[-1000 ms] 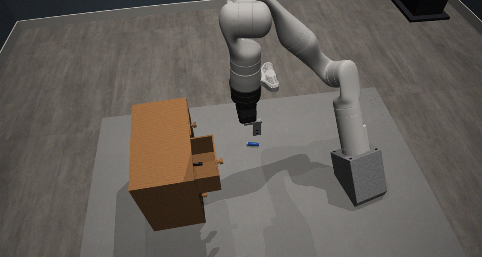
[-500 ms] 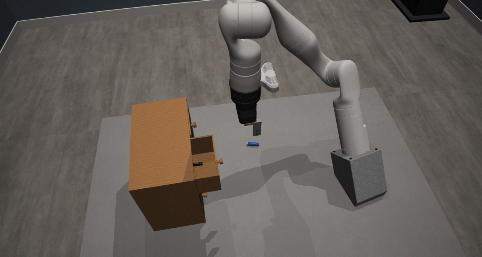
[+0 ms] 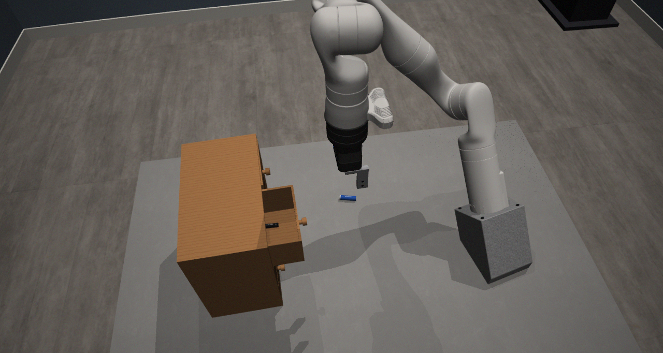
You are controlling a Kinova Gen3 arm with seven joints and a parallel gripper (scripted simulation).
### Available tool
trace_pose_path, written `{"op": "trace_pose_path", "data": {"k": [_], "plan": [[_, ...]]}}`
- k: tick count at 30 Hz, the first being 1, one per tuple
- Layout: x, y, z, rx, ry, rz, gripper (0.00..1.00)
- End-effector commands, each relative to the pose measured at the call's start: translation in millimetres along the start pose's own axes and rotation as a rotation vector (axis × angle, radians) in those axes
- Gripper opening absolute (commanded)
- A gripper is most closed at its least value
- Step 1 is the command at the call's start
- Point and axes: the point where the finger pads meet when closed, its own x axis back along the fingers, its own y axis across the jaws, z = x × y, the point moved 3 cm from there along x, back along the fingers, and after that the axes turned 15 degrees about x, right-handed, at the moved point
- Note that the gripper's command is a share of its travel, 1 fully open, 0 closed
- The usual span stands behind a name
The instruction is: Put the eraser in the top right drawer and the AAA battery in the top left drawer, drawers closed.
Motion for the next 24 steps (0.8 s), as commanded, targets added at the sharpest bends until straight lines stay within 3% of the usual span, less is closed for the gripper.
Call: {"op": "trace_pose_path", "data": {"k": [1, 8, 24], "plan": [[0.3, 15, 25, 0.020, -0.012, 0.007, 1.00], [-4.7, 33, 65, 0.016, -0.009, 0.013, 1.00], [-5.9, 34, 66, 0.015, -0.019, 0.017, 1.00]]}}
